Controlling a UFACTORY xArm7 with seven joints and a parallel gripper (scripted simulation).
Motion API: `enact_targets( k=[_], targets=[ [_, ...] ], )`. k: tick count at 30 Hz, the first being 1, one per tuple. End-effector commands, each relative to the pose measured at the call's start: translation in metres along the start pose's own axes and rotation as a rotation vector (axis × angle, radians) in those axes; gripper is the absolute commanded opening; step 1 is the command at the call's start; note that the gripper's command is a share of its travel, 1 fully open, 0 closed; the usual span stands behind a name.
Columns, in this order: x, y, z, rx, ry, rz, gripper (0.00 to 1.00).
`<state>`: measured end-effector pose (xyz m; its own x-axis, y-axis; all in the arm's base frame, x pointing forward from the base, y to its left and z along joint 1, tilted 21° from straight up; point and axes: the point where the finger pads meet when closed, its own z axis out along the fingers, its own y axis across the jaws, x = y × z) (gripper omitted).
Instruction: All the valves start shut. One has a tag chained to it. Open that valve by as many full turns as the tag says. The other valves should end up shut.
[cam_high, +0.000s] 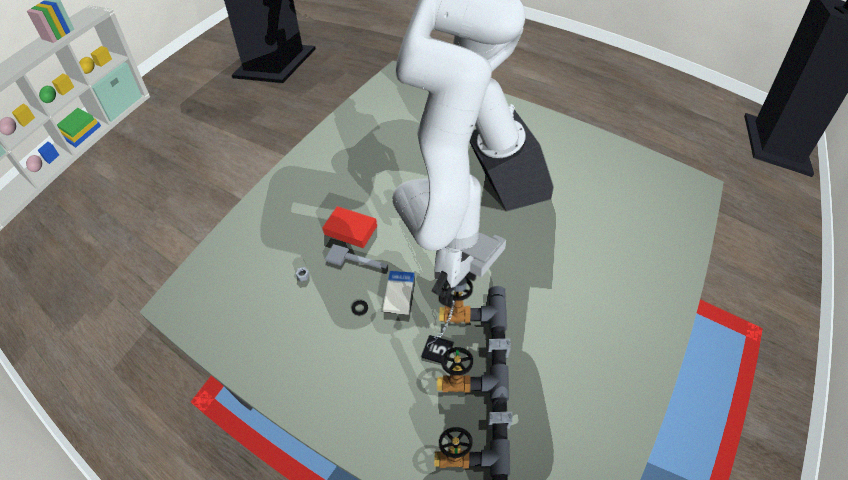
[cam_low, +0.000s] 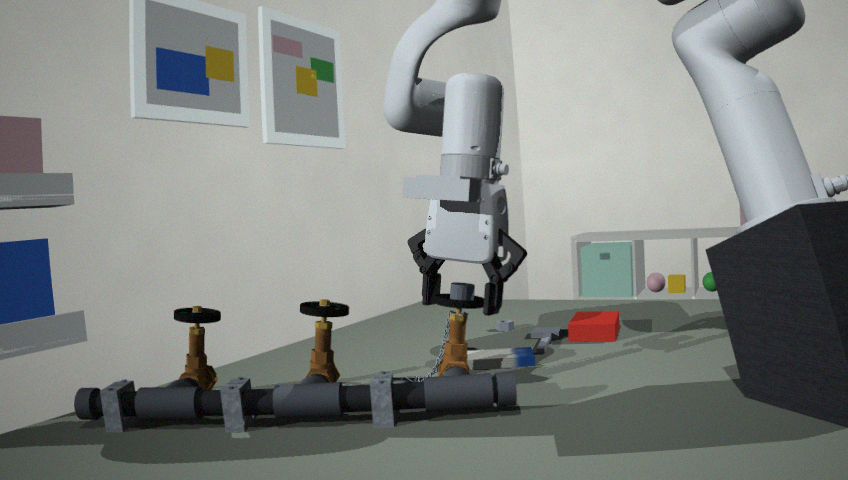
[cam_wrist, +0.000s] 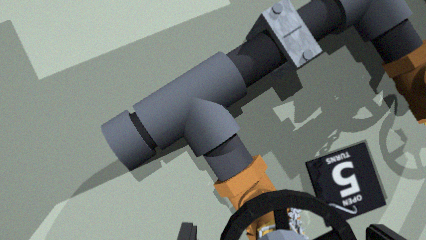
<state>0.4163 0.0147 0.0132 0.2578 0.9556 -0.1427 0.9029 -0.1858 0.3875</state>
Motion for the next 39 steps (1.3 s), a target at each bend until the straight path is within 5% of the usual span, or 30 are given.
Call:
enact_targets(
  k=[1, 24, 39],
  targets=[
    [0.0021, 0.0015, -0.0008, -0.002, 0.003, -0.001, 1.00],
    [0.0021, 0.0015, -0.0008, -0.002, 0.003, 0.029, 1.00],
    [0.0021, 0.0015, -0.0008, -0.001, 0.004, 0.495, 1.00]
  ],
)
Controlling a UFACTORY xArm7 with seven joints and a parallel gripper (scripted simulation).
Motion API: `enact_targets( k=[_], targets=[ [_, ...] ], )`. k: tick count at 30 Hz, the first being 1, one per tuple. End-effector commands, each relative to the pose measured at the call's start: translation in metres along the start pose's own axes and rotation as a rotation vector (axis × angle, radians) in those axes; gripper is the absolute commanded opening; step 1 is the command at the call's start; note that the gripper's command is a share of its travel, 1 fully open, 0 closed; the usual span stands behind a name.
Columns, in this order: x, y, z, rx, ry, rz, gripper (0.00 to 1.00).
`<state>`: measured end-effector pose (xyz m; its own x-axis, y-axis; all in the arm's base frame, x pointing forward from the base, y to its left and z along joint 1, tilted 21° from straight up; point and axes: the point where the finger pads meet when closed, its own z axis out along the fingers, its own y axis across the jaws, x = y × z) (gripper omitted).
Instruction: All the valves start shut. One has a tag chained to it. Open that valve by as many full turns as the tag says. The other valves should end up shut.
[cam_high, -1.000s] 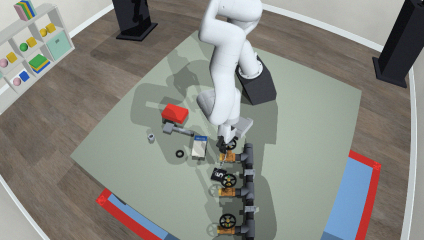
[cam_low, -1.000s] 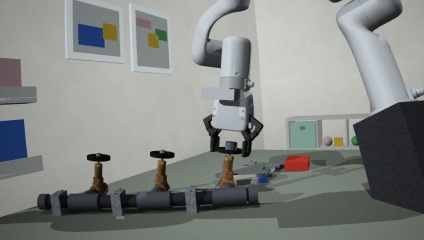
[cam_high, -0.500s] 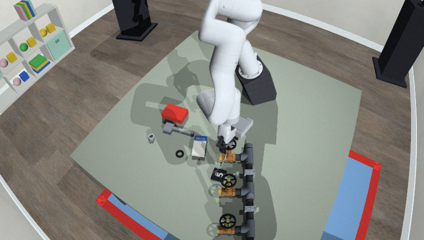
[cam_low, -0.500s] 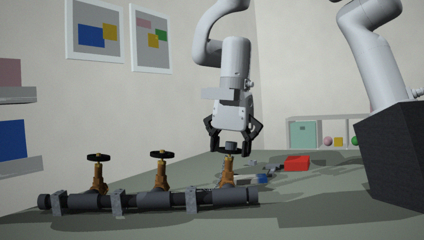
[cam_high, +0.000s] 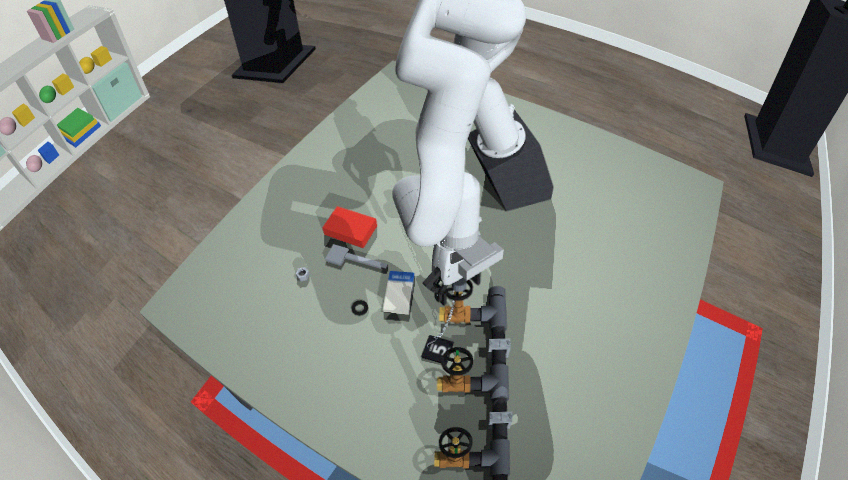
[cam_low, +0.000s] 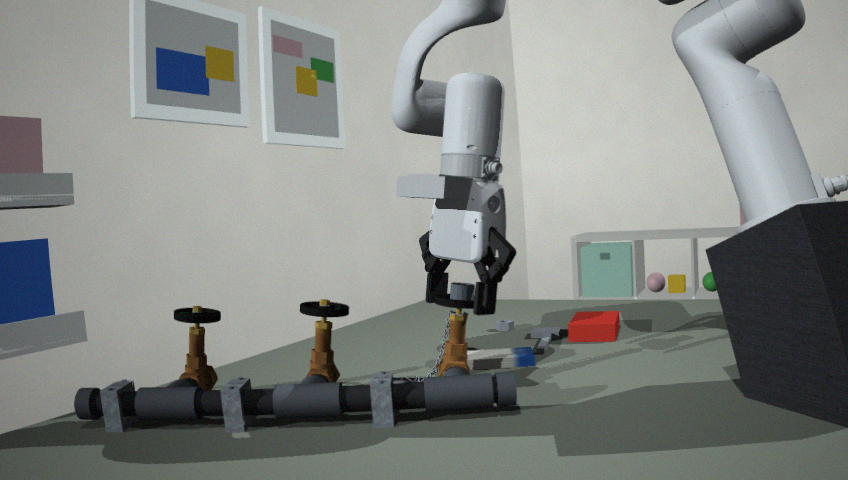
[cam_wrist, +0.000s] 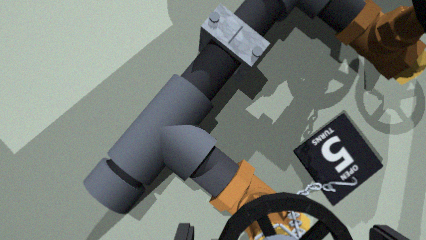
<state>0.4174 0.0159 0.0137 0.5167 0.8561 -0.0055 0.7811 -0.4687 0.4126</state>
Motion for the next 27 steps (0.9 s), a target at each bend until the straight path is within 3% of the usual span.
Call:
enact_targets(
  k=[1, 12, 14, 15, 27],
  targets=[
    [0.0009, 0.0003, -0.0005, -0.002, -0.009, 0.246, 1.00],
    [0.0009, 0.0003, -0.0005, -0.002, 0.009, 0.771, 1.00],
    [0.0009, 0.0003, -0.0005, -0.002, 0.009, 0.771, 1.00],
    [0.0009, 0.0003, -0.0005, -0.002, 0.011, 0.907, 1.00],
    [0.0009, 0.0003, -0.0005, 0.003, 0.035, 1.452, 1.00]
  ],
)
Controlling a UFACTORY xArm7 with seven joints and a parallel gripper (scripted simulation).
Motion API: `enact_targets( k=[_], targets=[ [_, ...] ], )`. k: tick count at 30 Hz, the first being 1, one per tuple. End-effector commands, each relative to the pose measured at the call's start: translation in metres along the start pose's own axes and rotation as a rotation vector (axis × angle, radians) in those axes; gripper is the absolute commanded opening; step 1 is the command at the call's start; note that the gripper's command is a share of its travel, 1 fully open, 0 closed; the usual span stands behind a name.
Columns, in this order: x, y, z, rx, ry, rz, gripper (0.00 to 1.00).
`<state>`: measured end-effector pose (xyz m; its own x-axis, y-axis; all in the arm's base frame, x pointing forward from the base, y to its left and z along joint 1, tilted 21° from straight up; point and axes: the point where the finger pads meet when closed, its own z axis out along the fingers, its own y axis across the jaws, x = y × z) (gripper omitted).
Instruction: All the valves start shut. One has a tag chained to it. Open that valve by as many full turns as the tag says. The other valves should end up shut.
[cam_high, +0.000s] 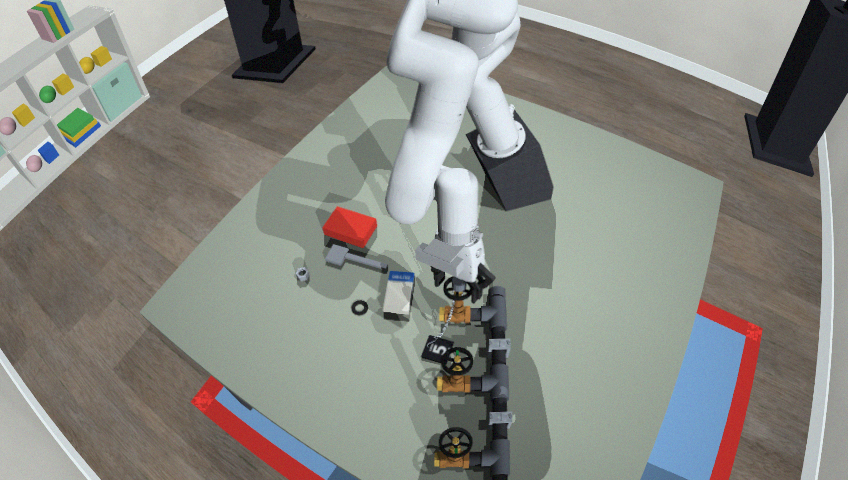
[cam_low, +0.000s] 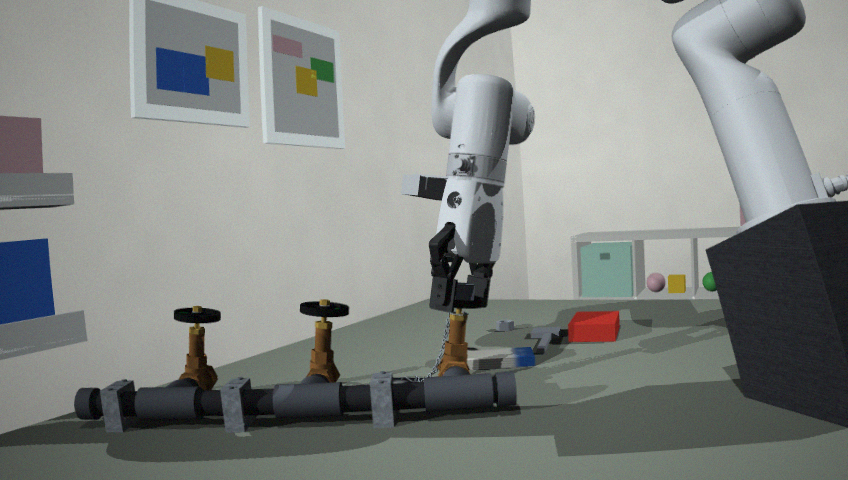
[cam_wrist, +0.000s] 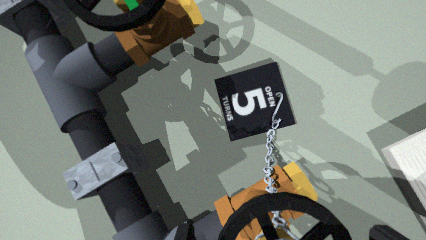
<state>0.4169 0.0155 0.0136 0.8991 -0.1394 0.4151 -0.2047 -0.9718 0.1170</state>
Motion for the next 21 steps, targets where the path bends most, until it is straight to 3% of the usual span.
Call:
enact_targets(
  k=[1, 4, 5, 19, 21],
  targets=[
    [0.0010, -0.0013, -0.0004, -0.015, -0.003, 0.279, 1.00],
    [0.0010, -0.0013, -0.0004, -0.015, -0.001, 0.326, 1.00],
    [0.0010, -0.0013, -0.0004, -0.016, 0.001, 0.462, 1.00],
    [0.0010, -0.0013, -0.0004, -0.028, 0.005, 1.098, 1.00],
    [0.0010, -0.0013, -0.0004, -0.028, 0.005, 1.098, 1.00]
  ],
)
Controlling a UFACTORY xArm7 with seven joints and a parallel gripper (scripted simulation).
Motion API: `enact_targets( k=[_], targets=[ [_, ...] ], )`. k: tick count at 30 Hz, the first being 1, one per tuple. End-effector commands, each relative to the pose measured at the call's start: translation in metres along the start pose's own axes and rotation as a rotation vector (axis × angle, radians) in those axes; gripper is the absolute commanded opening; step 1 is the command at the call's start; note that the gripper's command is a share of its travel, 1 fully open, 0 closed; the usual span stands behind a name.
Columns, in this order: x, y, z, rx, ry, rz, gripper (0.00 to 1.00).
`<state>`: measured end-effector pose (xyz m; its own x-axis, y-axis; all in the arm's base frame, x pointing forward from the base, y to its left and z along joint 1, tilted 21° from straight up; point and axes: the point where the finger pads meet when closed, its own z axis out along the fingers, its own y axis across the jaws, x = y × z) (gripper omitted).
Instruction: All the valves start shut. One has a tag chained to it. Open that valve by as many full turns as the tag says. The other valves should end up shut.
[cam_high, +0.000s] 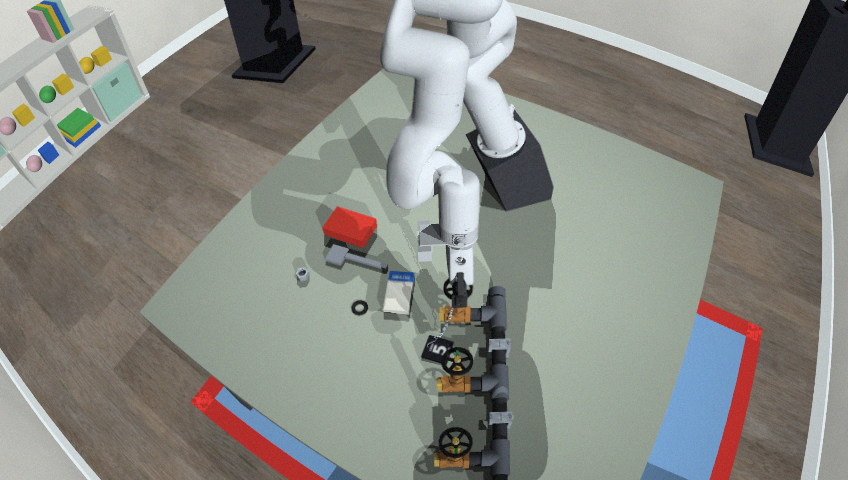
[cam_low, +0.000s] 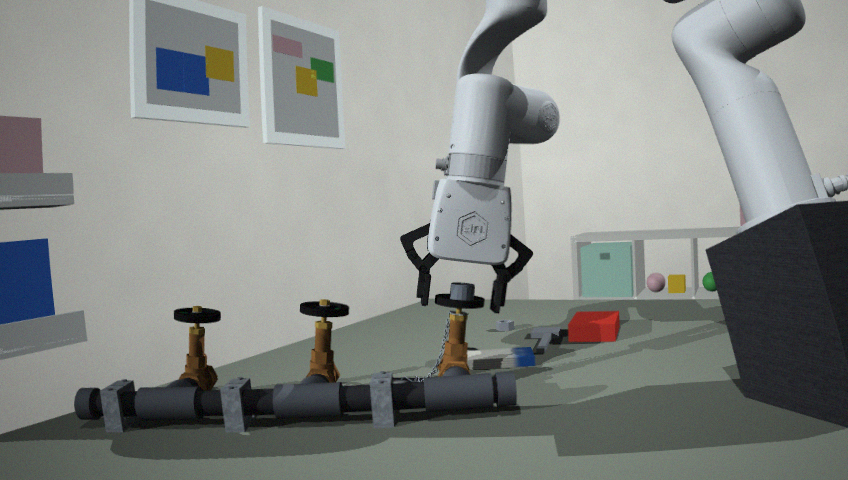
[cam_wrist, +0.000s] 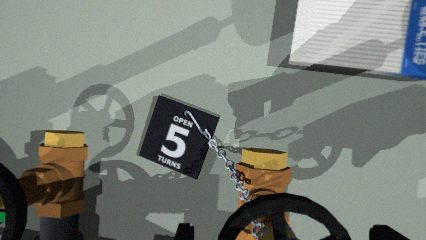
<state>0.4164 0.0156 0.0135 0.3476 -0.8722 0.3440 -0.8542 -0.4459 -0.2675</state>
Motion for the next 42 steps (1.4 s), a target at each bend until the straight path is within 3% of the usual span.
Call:
enact_targets(
  k=[1, 6, 18, 19, 42],
  targets=[
    [-0.0001, -0.0019, -0.0003, -0.026, 0.009, 0.278, 1.00],
    [-0.0001, -0.0019, -0.0003, -0.046, 0.016, 0.479, 1.00],
    [-0.0001, -0.0019, -0.0003, -0.046, 0.016, 0.479, 1.00],
    [-0.0001, -0.0019, -0.0003, -0.046, 0.016, 0.479, 0.00],
    [-0.0001, -0.0019, -0.0003, -0.046, 0.016, 0.479, 0.00]
  ],
)
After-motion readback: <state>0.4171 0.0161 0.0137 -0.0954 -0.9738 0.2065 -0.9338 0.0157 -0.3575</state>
